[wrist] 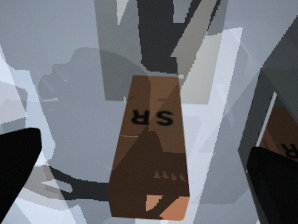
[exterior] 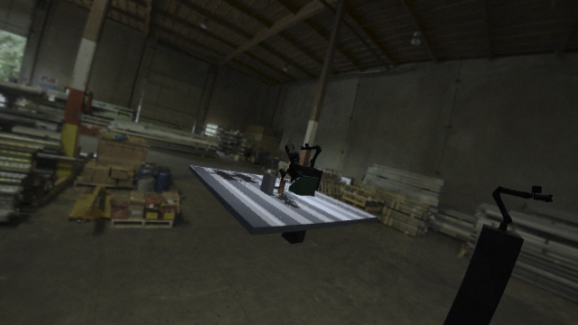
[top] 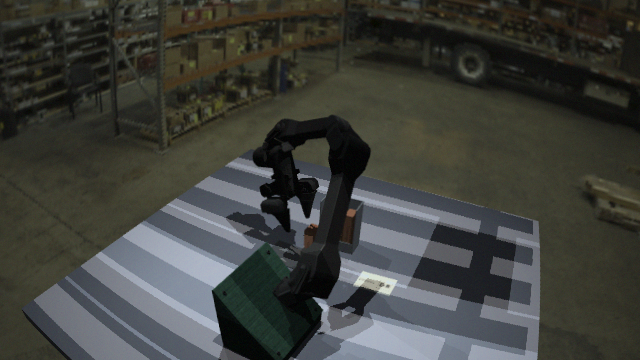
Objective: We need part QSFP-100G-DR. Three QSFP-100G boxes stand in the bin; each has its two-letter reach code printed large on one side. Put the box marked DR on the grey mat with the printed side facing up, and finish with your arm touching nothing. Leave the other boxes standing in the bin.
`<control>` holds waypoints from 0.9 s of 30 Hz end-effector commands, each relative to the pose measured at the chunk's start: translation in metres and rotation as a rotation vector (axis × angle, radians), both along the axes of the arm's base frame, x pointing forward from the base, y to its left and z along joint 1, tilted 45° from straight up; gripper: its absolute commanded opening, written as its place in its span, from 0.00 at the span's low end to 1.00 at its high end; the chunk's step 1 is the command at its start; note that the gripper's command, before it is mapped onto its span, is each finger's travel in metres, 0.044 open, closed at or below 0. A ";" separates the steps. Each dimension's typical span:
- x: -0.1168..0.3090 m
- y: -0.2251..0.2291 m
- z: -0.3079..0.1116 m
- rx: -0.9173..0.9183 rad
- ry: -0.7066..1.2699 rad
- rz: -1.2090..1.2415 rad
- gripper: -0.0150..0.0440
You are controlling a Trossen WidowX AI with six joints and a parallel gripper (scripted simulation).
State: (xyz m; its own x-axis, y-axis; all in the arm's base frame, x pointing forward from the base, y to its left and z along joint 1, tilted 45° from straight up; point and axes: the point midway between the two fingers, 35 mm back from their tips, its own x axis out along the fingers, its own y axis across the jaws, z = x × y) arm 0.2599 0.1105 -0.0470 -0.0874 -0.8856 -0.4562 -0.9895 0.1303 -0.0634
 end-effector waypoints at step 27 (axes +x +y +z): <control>-0.004 -0.032 -0.004 -0.039 -0.033 0.016 1.00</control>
State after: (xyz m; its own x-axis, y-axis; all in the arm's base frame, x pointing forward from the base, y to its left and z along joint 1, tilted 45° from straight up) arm 0.2564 0.0776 -0.0512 -0.0577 -0.9039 -0.4239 -0.9884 0.1114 -0.1030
